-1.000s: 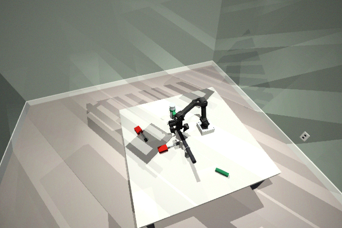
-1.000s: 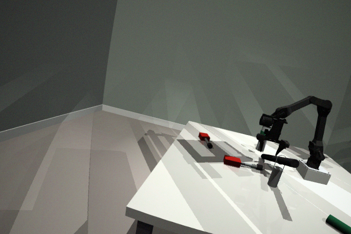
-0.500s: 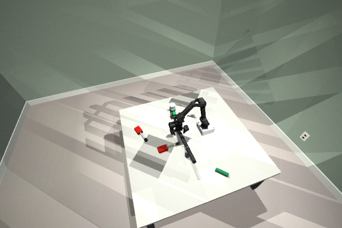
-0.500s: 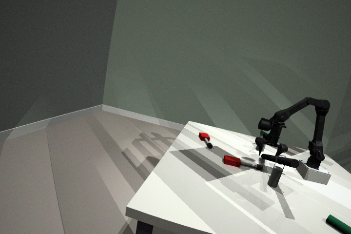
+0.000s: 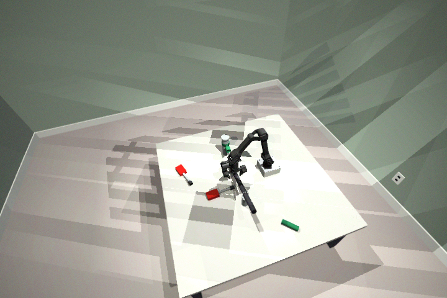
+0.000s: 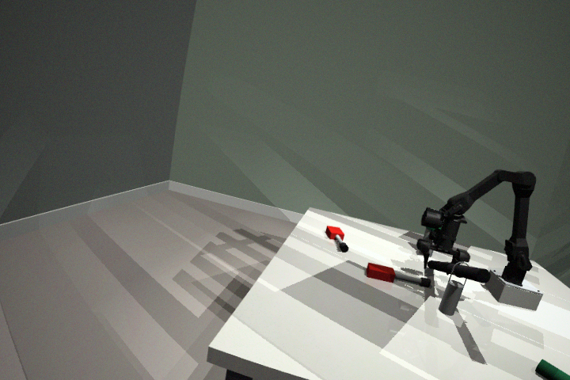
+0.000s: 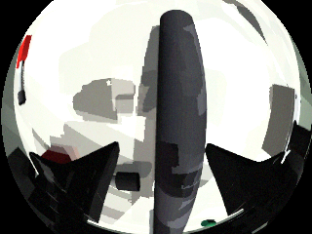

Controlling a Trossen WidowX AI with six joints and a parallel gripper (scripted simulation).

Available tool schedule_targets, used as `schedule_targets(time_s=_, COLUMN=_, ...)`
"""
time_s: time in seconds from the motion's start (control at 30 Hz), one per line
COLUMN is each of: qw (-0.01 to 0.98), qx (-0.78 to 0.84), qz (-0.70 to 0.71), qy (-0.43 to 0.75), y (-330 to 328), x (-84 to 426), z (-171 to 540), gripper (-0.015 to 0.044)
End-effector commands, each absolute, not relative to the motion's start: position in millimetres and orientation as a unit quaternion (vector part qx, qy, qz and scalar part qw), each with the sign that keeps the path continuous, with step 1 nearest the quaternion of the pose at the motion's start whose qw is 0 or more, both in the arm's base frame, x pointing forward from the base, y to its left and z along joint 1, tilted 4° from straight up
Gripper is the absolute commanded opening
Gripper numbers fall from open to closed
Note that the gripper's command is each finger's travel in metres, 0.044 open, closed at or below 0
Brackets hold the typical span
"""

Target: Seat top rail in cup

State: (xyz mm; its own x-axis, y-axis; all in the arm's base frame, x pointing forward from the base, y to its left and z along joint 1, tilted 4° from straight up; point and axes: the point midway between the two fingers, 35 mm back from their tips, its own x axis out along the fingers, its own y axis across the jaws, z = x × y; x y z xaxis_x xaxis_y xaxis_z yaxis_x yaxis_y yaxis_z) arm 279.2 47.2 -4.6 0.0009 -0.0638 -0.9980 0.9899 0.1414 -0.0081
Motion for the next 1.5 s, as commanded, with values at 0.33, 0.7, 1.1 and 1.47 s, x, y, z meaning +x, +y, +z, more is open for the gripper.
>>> schedule_targets(time_s=0.33, qw=0.549, qx=0.444, qz=-0.48, qy=0.521, y=47, x=278, z=-7, gripper=0.019)
schedule_targets(time_s=0.7, qw=0.549, qx=0.444, qz=-0.48, qy=0.521, y=47, x=278, z=-6, gripper=0.0078)
schedule_targets(time_s=1.1, qw=0.584, qx=0.407, qz=-0.516, qy=0.476, y=27, x=279, z=32, gripper=0.0)
schedule_targets(time_s=1.47, qw=0.618, qx=0.368, qz=-0.551, qy=0.423, y=7, x=278, z=73, gripper=0.0)
